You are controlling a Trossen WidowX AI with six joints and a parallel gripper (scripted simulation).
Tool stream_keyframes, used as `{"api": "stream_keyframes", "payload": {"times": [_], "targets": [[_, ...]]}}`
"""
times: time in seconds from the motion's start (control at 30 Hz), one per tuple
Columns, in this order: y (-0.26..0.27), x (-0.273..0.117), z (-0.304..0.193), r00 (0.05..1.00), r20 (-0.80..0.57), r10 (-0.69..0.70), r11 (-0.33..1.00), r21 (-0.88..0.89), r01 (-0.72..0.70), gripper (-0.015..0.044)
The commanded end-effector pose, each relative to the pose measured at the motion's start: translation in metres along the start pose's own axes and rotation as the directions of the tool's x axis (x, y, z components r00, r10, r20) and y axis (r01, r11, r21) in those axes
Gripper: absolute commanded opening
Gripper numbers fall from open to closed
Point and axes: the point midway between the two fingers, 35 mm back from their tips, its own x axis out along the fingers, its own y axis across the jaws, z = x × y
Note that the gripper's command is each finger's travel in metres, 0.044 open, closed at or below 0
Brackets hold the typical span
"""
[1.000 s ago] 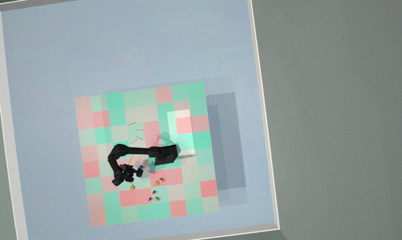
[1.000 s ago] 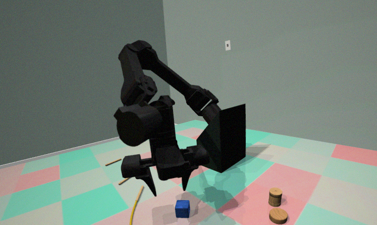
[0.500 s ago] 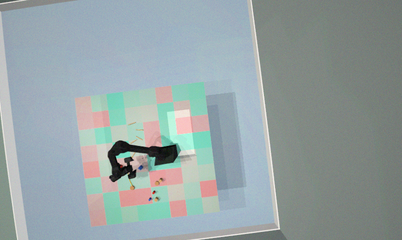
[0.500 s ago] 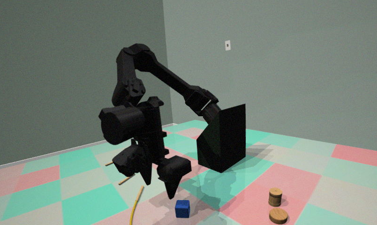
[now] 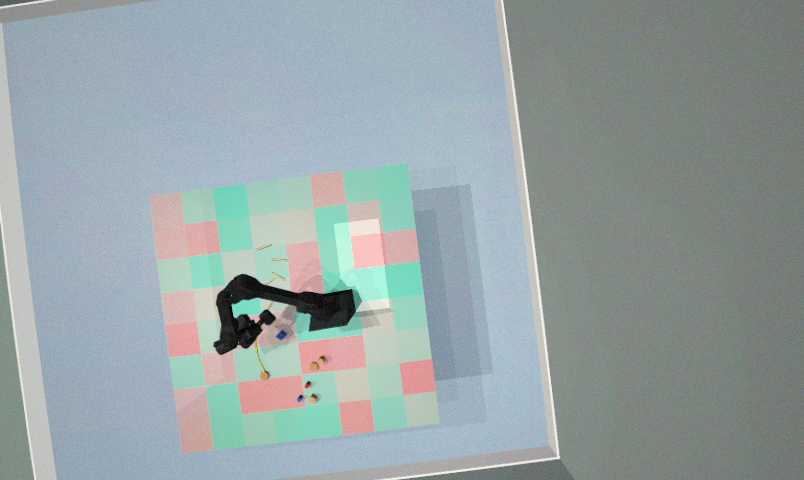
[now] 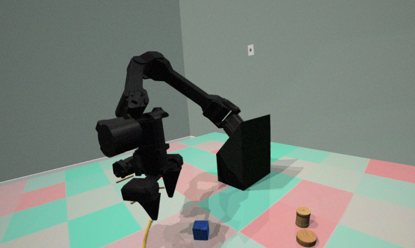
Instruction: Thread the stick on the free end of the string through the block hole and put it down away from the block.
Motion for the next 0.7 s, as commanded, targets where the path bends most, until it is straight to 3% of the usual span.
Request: {"api": "stream_keyframes", "payload": {"times": [0.0,0.23,0.67], "targets": [[-0.014,-0.003,0.041,1.0,0.024,-0.005,0.573,0.819,-0.017,0.044],[-0.019,-0.003,0.052,1.0,0.027,-0.008,0.201,0.979,-0.024,0.044],[-0.019,-0.003,0.052,1.0,0.027,-0.008,0.198,0.98,-0.024,0.044]]}}
